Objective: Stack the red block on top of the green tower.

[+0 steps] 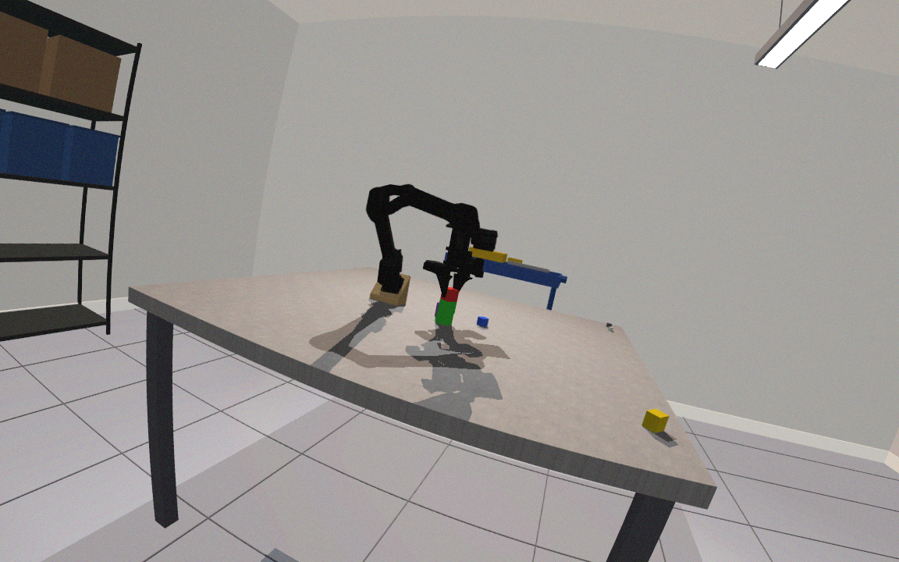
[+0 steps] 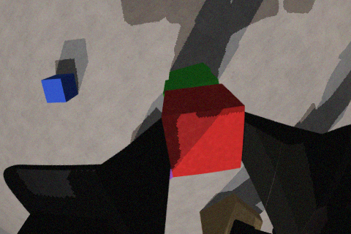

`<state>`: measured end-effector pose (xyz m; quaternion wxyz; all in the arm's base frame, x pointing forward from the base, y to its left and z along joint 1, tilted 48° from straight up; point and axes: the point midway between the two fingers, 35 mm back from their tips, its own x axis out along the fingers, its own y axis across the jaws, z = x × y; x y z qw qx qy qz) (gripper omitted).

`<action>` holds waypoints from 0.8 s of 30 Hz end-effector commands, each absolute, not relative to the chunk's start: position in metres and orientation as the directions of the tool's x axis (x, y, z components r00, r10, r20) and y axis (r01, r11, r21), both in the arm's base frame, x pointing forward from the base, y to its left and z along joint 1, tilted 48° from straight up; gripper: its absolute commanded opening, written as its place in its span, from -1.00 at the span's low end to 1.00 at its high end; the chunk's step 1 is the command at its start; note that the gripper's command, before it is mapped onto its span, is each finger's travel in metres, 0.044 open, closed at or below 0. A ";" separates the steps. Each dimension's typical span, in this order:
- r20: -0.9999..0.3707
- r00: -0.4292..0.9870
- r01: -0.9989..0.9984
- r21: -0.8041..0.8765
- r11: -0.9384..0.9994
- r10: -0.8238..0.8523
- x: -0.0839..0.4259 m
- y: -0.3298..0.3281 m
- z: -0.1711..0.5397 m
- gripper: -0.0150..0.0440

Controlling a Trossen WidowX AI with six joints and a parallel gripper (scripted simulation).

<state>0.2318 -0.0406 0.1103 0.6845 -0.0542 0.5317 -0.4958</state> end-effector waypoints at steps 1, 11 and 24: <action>-0.674 -0.059 0.621 -0.602 0.502 -0.736 0.232 -0.041 0.110 -0.05; -0.674 -0.059 0.621 -0.602 0.502 -0.736 0.232 -0.041 0.110 0.84; -0.674 -0.059 0.621 -0.602 0.502 -0.736 0.232 -0.041 0.110 1.00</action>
